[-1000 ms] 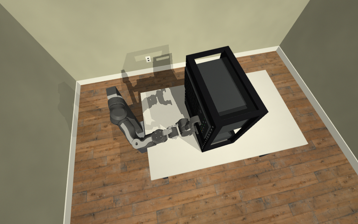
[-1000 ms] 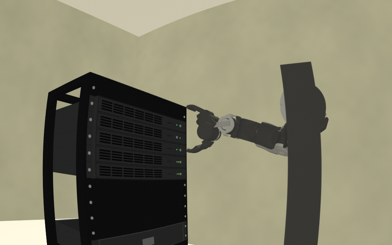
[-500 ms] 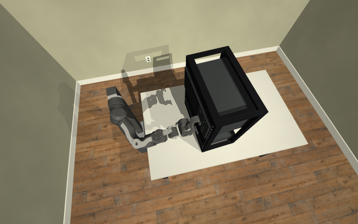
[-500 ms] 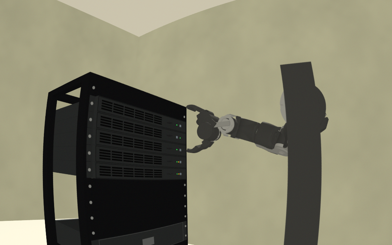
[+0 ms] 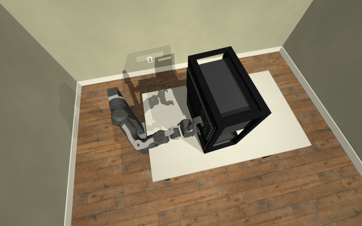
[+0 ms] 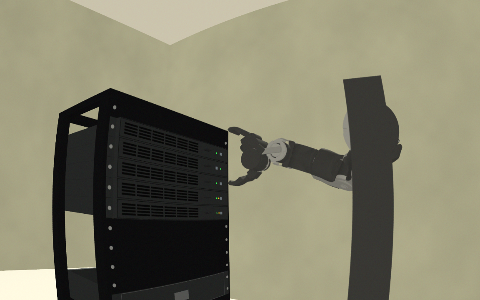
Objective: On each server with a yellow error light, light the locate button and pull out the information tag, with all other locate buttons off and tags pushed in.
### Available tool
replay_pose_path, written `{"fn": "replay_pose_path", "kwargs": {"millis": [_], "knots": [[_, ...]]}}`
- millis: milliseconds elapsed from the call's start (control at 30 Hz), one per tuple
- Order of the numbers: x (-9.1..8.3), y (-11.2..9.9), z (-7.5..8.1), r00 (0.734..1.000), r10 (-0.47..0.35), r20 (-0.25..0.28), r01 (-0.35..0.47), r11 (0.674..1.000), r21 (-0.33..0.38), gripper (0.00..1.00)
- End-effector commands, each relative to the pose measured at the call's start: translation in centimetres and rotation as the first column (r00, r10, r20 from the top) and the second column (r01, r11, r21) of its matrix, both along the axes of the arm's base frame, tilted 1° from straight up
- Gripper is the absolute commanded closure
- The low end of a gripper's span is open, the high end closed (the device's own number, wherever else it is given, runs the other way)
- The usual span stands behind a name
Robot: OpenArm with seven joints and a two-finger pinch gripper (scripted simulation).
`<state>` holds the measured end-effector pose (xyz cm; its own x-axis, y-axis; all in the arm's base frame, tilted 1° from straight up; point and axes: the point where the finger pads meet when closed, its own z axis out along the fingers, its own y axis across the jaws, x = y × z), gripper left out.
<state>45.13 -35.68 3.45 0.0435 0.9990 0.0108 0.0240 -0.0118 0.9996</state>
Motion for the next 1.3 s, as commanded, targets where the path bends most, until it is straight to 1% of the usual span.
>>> {"fn": "replay_pose_path", "kwargs": {"millis": [0,133,200,300,1267], "knots": [[-0.1,0.1,1.3,1.000,0.003,0.009,-0.003,1.000,-0.003,0.00],[0.0,0.2,3.2,1.000,0.003,0.001,-0.003,1.000,-0.003,0.00],[0.0,0.2,3.2,1.000,0.003,0.001,-0.003,1.000,-0.003,0.00],[0.0,0.3,3.9,1.000,0.005,0.002,-0.005,1.000,-0.005,0.00],[0.0,0.3,3.9,1.000,0.004,0.002,-0.004,1.000,-0.004,0.00]]}}
